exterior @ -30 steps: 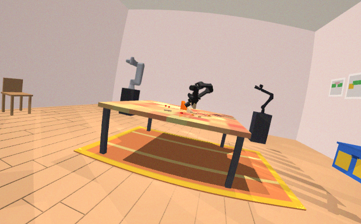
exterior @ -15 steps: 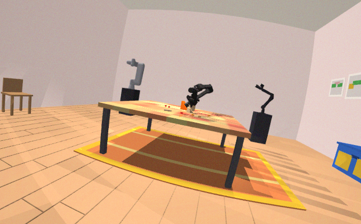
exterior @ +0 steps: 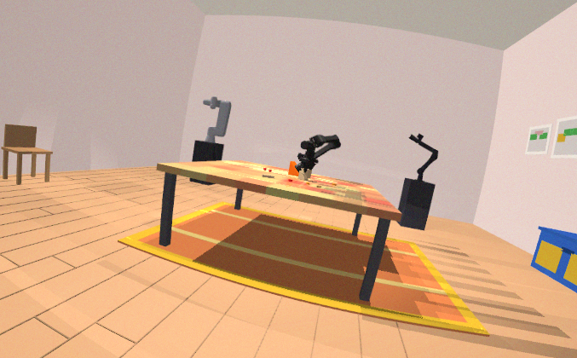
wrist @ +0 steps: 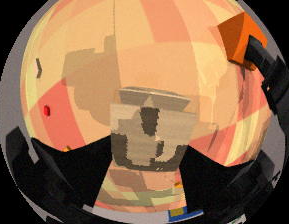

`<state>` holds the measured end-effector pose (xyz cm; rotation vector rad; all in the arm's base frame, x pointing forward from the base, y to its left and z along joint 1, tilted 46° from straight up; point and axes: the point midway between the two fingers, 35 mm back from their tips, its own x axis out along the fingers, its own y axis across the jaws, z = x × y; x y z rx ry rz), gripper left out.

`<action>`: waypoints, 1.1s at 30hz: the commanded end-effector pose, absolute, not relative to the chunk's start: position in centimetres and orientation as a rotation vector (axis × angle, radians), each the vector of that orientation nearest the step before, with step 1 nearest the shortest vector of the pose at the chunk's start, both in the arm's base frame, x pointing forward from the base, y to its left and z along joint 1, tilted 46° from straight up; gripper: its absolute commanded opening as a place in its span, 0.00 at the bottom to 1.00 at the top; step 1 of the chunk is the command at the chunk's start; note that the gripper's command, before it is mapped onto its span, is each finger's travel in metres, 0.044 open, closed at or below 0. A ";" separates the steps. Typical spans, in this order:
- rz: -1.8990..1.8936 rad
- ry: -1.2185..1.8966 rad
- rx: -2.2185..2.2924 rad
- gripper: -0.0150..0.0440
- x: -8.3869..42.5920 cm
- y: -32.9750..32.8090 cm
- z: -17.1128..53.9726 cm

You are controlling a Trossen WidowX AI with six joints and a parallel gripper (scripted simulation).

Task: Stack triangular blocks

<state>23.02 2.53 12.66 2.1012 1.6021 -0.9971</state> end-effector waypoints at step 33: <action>-1.001 1.606 2.112 0.25 23.1 3.3 11.2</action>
